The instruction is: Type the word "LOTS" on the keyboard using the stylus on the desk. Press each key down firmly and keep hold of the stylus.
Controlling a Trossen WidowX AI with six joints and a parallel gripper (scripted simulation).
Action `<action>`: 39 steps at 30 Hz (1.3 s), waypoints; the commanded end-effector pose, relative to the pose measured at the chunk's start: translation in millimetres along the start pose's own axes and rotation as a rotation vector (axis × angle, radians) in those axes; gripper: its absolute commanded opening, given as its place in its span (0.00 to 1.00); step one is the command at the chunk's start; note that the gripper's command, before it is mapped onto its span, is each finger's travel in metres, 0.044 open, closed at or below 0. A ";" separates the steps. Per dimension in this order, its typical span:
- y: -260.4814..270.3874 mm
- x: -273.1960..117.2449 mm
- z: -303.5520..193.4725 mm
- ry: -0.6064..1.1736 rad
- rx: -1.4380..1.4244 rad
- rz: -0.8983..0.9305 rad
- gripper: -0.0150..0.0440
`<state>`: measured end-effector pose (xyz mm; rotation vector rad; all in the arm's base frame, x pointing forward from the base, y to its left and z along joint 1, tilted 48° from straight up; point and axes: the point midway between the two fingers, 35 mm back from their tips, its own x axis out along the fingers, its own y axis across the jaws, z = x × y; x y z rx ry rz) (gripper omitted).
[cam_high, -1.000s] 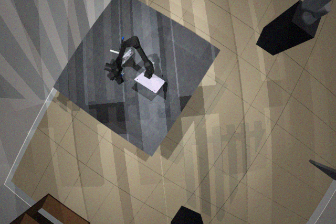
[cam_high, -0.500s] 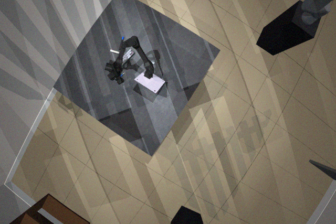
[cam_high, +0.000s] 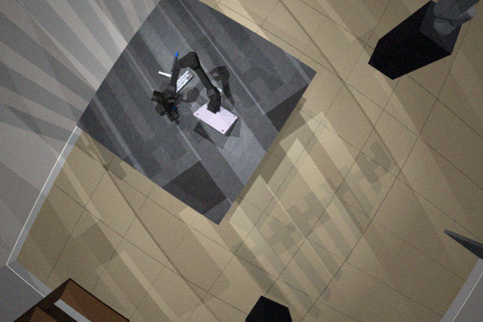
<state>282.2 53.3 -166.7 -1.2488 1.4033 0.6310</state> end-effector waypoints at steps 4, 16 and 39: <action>1.6 5.6 -3.3 0.003 -0.005 0.004 0.51; 1.6 11.7 -7.0 0.003 -0.005 0.004 0.51; 0.2 8.5 -4.9 0.002 0.000 0.002 0.25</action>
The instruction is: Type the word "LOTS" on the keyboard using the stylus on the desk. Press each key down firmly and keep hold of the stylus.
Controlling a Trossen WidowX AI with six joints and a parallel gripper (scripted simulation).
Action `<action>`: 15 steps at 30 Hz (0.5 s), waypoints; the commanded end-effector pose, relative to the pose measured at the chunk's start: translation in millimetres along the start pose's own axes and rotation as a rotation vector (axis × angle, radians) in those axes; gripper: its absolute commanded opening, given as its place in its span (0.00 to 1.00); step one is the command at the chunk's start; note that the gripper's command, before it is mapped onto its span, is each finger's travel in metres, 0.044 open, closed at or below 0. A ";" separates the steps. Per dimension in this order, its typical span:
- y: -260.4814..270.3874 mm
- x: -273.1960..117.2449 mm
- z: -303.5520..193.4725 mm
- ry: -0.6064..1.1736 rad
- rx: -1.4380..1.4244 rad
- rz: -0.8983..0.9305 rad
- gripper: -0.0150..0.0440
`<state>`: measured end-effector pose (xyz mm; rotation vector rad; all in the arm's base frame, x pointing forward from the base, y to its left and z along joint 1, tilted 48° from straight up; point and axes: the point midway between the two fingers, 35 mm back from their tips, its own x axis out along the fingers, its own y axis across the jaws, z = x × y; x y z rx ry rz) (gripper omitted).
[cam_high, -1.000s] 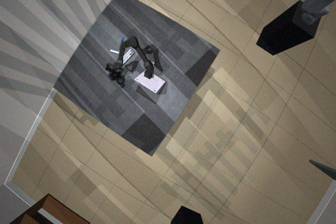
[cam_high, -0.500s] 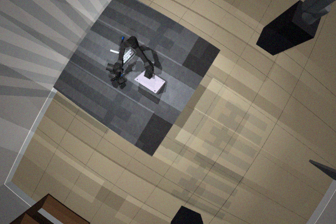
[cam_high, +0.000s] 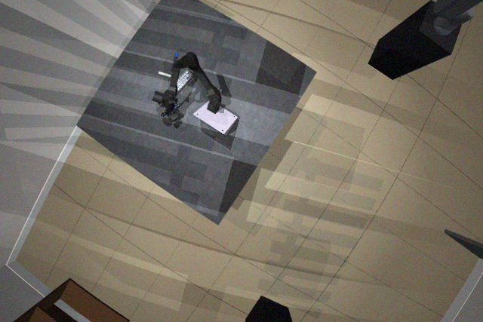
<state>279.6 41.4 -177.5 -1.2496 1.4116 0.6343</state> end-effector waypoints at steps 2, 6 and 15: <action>-1.7 -12.6 8.9 -0.004 0.003 -0.004 0.25; -1.4 -34.3 21.6 -0.006 0.003 -0.003 0.25; -0.8 -43.3 26.3 -0.006 0.003 -0.003 0.25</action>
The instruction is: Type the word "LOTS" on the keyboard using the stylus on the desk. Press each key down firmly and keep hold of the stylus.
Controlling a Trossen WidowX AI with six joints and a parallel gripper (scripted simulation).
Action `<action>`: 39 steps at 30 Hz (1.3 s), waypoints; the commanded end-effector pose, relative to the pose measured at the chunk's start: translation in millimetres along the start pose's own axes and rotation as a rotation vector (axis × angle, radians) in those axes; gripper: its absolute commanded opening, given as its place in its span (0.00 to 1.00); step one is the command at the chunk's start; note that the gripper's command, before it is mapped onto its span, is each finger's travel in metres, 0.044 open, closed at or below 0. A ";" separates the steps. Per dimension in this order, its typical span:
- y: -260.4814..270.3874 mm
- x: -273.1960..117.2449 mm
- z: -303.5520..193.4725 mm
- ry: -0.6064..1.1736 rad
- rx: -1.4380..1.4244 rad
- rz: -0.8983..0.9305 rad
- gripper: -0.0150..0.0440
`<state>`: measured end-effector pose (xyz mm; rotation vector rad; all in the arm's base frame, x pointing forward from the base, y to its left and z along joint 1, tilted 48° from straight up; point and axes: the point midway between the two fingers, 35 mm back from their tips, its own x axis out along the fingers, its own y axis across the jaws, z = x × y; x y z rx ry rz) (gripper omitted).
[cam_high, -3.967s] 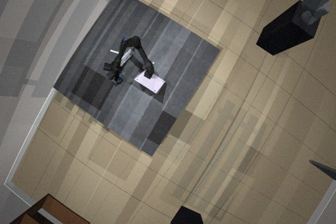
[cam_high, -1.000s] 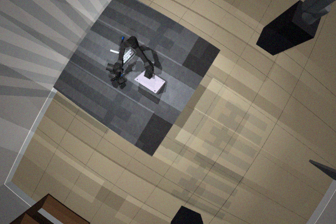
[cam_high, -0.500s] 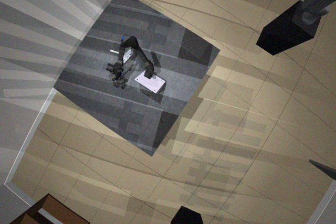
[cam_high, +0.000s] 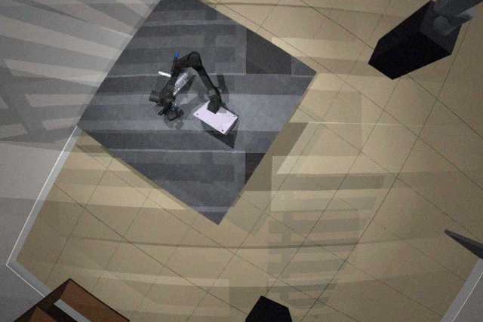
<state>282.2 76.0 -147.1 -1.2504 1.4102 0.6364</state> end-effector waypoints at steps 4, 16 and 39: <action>0.3 -1.0 0.1 0.003 0.005 0.000 0.25; -3.9 0.4 -10.4 0.116 0.337 -0.119 0.25; -17.5 -8.6 -25.6 0.156 0.978 -0.493 0.25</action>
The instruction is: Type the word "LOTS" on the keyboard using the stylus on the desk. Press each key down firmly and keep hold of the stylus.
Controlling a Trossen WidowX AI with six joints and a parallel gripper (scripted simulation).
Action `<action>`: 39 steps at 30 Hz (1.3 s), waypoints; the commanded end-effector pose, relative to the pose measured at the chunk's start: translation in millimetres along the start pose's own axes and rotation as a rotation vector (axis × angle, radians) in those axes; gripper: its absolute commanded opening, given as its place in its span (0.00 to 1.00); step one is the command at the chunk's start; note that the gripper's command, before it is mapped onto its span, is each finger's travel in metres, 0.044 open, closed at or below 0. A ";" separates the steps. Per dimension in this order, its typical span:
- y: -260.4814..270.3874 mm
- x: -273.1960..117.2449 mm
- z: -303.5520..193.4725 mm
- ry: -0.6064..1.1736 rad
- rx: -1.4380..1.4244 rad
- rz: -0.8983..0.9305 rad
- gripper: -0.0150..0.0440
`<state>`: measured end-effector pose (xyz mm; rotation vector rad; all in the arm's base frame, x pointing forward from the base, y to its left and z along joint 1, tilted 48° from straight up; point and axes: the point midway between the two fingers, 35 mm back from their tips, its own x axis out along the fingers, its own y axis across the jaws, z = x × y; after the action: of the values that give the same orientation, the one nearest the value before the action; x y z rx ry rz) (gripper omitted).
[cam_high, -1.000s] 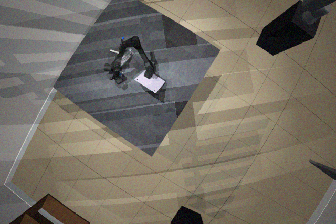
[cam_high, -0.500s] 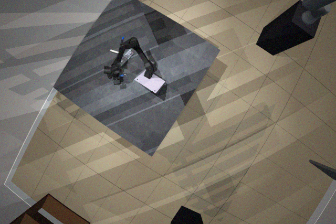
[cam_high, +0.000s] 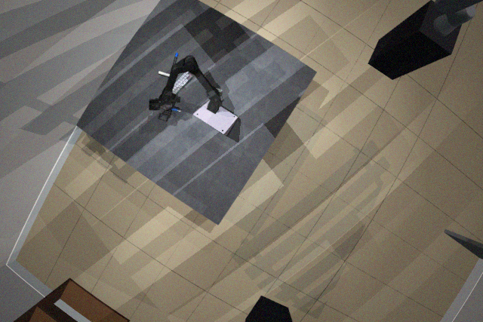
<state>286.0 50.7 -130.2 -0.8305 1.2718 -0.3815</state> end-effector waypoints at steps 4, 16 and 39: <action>-5.7 -2.5 3.1 -0.046 0.215 -0.103 0.25; -15.7 -9.5 8.2 -0.168 0.538 -0.227 0.25; -14.5 13.2 1.4 -0.170 0.542 -0.227 0.25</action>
<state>295.9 38.8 -123.4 -0.5149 0.8513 -0.7793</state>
